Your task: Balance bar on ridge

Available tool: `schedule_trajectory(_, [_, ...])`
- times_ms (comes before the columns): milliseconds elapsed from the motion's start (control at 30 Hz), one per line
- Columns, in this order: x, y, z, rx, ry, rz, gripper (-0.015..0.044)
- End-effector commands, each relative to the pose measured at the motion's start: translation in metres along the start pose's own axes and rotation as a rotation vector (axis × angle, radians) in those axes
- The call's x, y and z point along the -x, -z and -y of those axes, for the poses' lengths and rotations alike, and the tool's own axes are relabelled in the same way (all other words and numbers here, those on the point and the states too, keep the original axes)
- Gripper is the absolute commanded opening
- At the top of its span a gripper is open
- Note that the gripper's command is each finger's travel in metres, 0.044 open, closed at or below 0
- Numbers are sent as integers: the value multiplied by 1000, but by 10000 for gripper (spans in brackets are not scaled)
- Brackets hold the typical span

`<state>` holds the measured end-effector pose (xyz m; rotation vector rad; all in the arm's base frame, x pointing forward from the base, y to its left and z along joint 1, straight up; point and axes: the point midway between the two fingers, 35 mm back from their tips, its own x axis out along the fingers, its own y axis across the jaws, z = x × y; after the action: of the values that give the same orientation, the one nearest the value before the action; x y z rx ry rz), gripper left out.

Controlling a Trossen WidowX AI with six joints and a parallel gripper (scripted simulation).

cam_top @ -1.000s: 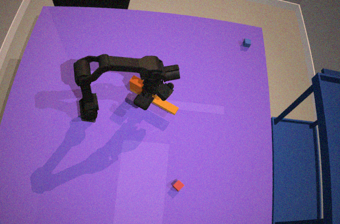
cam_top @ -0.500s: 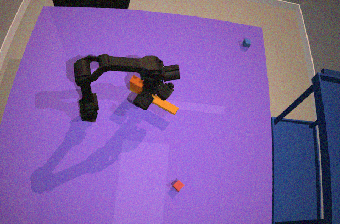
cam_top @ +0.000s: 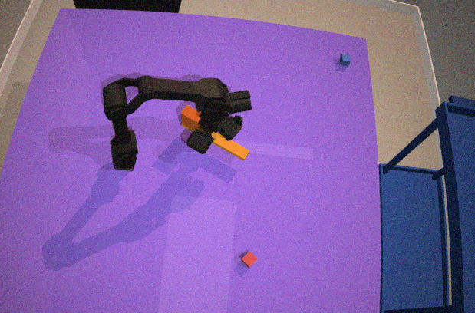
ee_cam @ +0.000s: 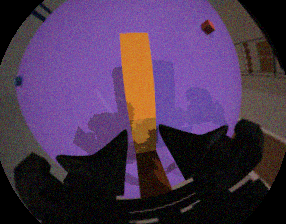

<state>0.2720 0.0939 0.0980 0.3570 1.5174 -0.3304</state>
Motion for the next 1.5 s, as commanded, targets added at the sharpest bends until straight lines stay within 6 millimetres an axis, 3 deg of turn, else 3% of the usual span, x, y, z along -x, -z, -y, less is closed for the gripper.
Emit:
schedule_trajectory(0, [0,0,0,0,0,0,316])
schedule_trajectory(167, [0,0,0,0,0,0,440])
schedule_trajectory(267, [2,0,0,0,0,0,440])
schedule_trajectory(567, [98,0,0,0,0,0,440])
schedule_trajectory(1467, [100,0,0,0,0,0,440])
